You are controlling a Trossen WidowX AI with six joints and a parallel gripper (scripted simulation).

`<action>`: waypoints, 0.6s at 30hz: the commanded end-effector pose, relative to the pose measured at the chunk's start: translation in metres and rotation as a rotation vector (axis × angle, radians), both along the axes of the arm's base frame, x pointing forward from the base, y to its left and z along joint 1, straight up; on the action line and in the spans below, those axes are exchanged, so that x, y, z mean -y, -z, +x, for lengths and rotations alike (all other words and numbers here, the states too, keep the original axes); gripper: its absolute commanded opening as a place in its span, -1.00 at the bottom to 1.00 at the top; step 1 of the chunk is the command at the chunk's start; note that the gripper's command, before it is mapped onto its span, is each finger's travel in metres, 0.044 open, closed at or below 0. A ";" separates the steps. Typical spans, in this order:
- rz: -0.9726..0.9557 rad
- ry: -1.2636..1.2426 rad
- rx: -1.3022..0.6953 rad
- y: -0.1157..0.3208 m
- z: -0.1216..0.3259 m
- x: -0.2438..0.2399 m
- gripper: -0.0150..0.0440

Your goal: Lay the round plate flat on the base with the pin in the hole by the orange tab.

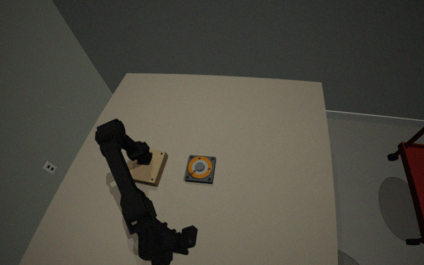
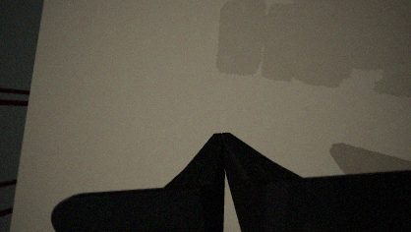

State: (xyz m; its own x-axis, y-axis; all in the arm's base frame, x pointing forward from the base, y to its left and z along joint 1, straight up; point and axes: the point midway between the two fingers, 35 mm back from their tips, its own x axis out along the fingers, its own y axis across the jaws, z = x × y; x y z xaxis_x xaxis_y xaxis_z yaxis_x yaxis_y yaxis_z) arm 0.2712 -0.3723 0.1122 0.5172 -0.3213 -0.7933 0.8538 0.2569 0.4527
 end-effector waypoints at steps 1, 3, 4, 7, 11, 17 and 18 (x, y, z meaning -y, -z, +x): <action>0.007 -0.142 -0.100 0.008 0.014 -0.046 -0.49; 0.006 -0.281 -0.180 0.012 0.024 -0.087 -0.49; 0.004 -0.359 -0.224 0.014 0.026 -0.109 -0.49; -0.008 -0.586 -0.348 0.019 0.026 -0.171 -0.49; -0.025 -0.783 -0.450 0.022 0.016 -0.218 -0.49; -0.073 -1.176 -0.647 0.025 -0.019 -0.293 -0.49; -0.080 -1.222 -0.669 0.025 -0.023 -0.300 -0.49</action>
